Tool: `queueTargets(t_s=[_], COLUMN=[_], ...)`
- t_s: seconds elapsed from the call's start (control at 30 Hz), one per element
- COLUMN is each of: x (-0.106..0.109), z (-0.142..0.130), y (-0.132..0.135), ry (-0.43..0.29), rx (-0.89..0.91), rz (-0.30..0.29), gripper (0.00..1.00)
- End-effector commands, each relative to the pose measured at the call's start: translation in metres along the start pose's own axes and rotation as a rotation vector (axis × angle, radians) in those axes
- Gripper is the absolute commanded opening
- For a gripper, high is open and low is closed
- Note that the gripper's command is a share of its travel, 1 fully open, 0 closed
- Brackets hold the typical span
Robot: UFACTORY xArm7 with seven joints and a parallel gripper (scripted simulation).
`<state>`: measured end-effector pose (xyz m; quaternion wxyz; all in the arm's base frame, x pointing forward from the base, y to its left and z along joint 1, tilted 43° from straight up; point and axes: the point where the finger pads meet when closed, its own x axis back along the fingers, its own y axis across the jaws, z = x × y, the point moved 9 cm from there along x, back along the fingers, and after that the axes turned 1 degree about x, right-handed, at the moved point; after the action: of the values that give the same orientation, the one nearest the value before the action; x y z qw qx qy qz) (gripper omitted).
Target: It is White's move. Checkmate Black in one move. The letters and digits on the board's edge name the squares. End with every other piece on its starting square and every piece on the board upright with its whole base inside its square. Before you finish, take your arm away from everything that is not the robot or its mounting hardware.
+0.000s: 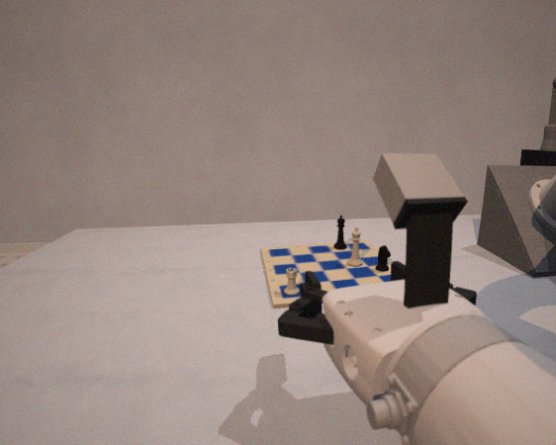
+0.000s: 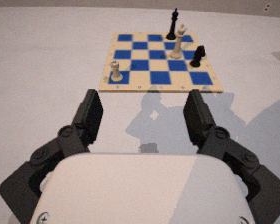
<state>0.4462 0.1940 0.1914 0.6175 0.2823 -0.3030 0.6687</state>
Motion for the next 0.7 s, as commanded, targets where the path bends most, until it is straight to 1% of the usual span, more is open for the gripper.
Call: queueTargets(t_s=[0.0,0.43,0.53,0.67], x=[0.0,0.0,0.001,0.003], z=[0.002,0.003,0.01,0.031], y=[-0.001,-0.001,-0.001,0.0], ry=[0.0,0.0,0.0,0.0], rx=[-0.004,-0.004,-0.004,-0.004], rz=[0.0,0.0,0.0,0.0], gripper=[1.0,1.0,1.0,1.0])
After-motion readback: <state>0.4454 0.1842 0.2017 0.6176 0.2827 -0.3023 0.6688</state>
